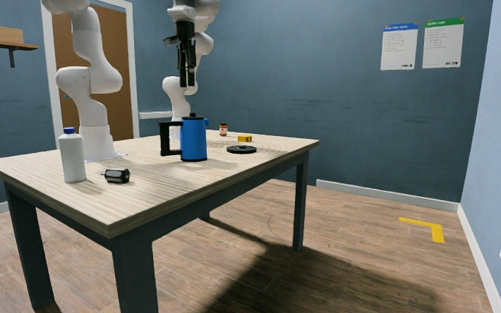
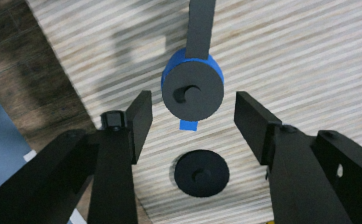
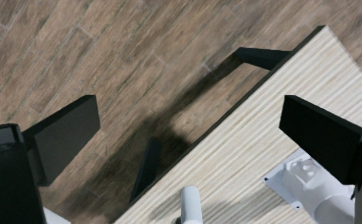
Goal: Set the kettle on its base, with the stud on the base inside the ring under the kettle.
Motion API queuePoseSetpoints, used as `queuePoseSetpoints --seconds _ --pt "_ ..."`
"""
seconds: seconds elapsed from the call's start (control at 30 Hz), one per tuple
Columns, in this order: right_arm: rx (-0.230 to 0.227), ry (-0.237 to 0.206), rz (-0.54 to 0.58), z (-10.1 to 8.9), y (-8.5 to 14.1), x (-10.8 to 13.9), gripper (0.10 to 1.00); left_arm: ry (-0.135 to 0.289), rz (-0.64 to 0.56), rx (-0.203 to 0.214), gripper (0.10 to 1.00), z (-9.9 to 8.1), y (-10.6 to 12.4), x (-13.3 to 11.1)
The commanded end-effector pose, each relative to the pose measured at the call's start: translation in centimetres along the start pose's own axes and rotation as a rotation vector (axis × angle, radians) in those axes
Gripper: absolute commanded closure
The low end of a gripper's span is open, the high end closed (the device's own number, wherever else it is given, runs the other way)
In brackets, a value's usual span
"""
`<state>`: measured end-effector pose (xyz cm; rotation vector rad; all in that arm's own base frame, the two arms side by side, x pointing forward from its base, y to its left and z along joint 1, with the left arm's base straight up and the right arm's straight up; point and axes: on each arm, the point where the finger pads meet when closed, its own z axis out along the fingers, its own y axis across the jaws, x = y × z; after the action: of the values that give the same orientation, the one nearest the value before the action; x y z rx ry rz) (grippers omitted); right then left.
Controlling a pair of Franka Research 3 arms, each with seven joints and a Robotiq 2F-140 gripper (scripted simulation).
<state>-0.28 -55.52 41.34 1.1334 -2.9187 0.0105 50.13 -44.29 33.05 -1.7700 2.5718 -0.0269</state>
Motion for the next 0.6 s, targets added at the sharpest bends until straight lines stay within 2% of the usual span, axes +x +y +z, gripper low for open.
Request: queuePoseSetpoints --seconds 0.0,0.27,0.57 --pt "-0.002 -0.012 -0.042 0.0 0.0 -0.1 0.098 -0.006 0.033 -0.012 0.576 0.7 0.3 1.2" --pt "-0.002 -0.012 -0.042 0.0 0.0 -0.1 0.098 0.004 0.079 -0.021 0.576 1.5 0.7 3.6" --pt "-0.002 -0.012 -0.042 0.0 0.0 -0.1 0.098 0.007 0.094 -0.025 0.576 1.7 0.8 4.3"
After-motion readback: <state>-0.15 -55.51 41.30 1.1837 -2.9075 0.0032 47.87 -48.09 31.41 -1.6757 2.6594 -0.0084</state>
